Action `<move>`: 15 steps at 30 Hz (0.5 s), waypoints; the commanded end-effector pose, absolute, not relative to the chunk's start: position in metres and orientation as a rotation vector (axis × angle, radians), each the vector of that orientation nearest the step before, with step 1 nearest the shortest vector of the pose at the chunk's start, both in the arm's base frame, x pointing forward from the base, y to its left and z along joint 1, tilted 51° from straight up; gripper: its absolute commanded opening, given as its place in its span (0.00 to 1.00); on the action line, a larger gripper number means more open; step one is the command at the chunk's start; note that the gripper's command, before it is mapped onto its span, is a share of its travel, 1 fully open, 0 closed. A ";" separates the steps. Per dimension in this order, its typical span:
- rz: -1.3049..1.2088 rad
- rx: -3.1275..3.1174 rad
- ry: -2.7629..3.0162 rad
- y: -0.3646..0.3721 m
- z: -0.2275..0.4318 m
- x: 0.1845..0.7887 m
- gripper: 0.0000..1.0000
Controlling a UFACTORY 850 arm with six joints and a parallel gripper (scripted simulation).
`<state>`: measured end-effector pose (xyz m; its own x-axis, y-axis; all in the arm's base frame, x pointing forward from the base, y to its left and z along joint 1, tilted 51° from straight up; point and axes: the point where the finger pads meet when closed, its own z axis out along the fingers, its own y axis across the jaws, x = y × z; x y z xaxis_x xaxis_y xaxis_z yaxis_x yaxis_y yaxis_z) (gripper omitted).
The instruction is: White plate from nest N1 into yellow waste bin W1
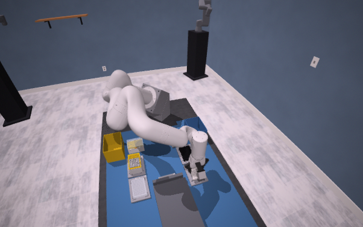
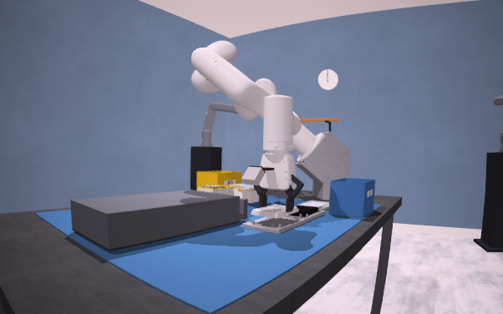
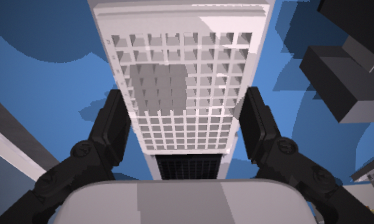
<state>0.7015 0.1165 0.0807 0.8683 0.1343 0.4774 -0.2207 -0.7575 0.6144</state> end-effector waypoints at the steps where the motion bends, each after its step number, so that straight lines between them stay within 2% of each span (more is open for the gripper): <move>1: 0.664 2.340 -0.062 0.122 0.086 0.699 0.00; 15: 0.664 2.340 -0.062 0.134 0.098 0.690 0.00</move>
<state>0.6920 0.1301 0.0942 0.8683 0.1343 0.4775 -0.2207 -0.7575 0.6144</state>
